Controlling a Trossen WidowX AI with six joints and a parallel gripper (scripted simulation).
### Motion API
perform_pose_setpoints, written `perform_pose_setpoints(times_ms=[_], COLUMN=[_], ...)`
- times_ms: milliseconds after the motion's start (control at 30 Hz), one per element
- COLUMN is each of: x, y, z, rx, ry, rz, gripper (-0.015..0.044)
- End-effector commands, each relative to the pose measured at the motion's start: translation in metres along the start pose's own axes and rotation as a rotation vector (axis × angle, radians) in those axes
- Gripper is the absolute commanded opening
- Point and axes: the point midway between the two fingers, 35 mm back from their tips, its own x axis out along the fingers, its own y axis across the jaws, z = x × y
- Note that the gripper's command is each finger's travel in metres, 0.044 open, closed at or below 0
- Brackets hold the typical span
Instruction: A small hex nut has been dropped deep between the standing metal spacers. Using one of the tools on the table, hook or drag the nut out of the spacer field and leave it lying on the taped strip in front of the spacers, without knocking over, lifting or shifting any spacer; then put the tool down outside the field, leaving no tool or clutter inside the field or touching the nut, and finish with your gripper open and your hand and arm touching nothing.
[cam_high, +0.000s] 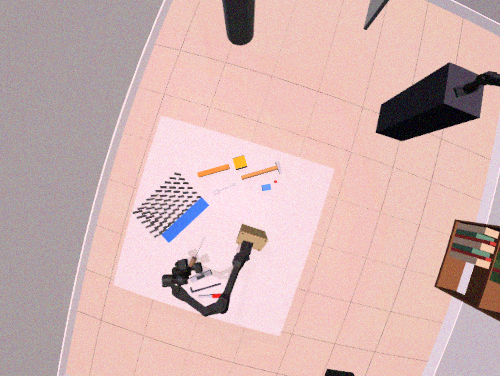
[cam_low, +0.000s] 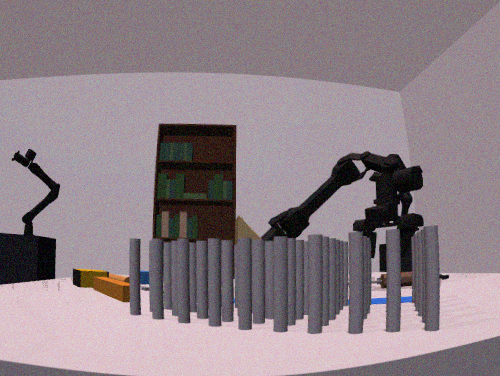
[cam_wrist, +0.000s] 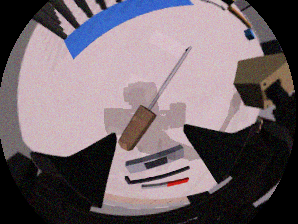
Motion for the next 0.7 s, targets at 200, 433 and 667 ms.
perform_pose_setpoints(times_ms=[200,433,667], x=[-0.003,-0.004,-0.007], y=[0.011,0.014,0.017], z=[-0.015,-0.02,-0.025], rx=[-1.277,-1.646,-2.013], ry=[-0.183,-0.213,-0.234], rz=[-0.12,-0.191,-0.282], gripper=[0.044,0.044,0.044])
